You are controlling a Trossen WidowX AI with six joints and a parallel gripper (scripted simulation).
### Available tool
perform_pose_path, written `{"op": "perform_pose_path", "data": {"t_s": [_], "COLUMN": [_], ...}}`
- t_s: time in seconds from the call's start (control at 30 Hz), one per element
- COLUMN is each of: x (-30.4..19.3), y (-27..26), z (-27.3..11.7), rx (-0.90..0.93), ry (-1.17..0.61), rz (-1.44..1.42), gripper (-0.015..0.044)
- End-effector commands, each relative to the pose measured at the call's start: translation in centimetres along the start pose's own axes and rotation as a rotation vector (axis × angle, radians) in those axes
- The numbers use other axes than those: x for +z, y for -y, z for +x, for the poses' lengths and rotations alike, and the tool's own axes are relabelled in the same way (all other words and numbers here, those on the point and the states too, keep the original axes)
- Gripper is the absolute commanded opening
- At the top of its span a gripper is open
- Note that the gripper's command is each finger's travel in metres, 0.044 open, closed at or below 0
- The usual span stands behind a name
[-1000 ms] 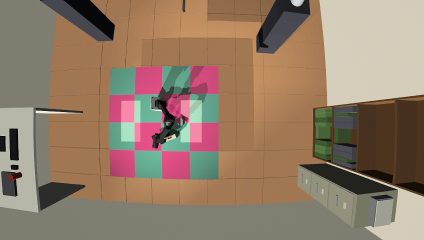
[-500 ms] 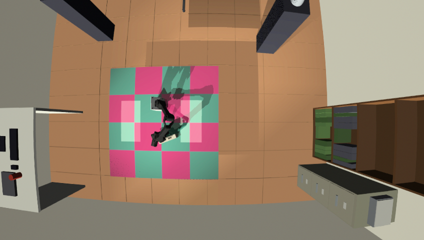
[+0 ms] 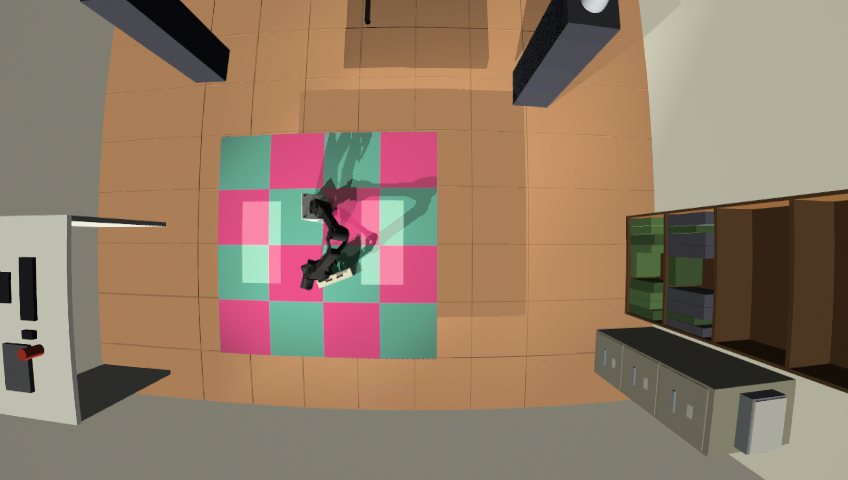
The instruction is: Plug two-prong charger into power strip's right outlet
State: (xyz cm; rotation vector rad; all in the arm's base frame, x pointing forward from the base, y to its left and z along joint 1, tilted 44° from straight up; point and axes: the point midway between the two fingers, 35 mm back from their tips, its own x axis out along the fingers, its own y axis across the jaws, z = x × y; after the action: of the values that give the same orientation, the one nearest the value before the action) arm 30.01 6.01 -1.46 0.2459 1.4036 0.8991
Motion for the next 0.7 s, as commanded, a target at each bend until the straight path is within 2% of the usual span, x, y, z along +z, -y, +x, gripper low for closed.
{"op": "perform_pose_path", "data": {"t_s": [0.0, 0.33, 0.57, 0.67], "x": [-0.8, -1.1, 0.2, 0.1], "y": [-0.1, 0.0, 0.2, 0.0], "z": [0.1, 0.0, -6.7, -7.5], "rx": [-0.004, 0.000, 0.000, 0.001], "ry": [-0.006, 0.014, 0.553, 0.603], "rz": [-0.005, 0.003, 0.005, -0.002], "gripper": [0.0440, 0.0440, 0.0440, 0.0440]}}
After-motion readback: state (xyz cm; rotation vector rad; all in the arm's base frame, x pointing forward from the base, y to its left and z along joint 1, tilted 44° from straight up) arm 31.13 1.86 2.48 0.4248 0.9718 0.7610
